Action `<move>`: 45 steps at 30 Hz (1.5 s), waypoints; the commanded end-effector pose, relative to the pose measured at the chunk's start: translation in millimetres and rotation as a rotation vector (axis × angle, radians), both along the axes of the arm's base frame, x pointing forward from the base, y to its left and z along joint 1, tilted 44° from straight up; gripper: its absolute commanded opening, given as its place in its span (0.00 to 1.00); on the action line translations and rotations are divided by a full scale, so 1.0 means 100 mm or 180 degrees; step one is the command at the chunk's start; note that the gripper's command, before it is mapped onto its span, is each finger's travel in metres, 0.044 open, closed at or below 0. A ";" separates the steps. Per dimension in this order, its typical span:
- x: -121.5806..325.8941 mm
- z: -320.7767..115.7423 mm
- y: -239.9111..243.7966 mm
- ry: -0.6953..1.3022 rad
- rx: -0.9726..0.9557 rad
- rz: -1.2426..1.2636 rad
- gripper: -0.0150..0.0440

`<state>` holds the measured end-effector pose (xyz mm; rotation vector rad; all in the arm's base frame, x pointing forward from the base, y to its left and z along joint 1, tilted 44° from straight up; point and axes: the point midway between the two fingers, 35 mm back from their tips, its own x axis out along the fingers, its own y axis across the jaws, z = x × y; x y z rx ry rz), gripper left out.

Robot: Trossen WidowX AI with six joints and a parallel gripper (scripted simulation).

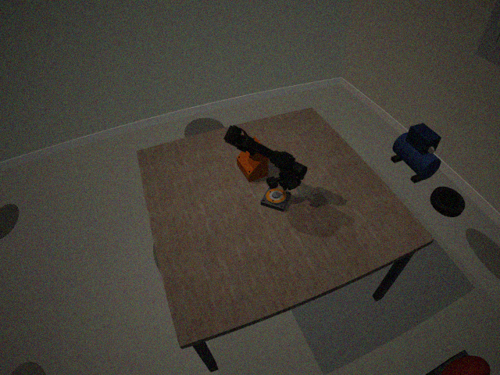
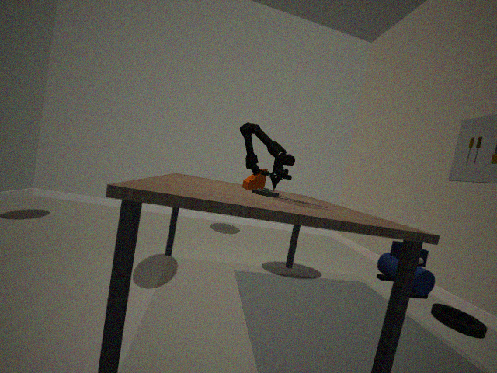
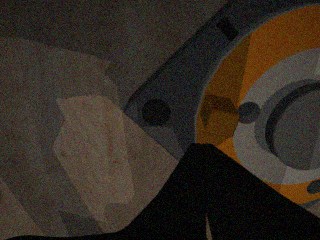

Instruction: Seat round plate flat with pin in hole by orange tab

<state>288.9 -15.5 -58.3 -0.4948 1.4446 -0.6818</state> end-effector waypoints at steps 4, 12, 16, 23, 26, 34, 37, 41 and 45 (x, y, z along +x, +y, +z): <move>0.07 -0.02 -0.02 0.0019 -0.0024 0.0007 0.25; 0.16 -0.01 -0.04 0.0017 -0.0025 0.0007 0.25; 0.20 0.01 -0.06 0.0017 -0.0025 0.0007 0.25; 0.26 0.03 -0.09 0.0016 -0.0026 0.0007 0.25; 0.27 0.04 -0.09 0.0016 -0.0026 0.0007 0.25; 0.28 0.04 -0.09 0.0016 -0.0026 0.0007 0.25; 0.28 0.04 -0.09 0.0016 -0.0026 0.0007 0.25; 0.28 0.04 -0.10 0.0015 -0.0026 0.0007 0.25; 0.28 0.04 -0.10 0.0015 -0.0026 0.0007 0.25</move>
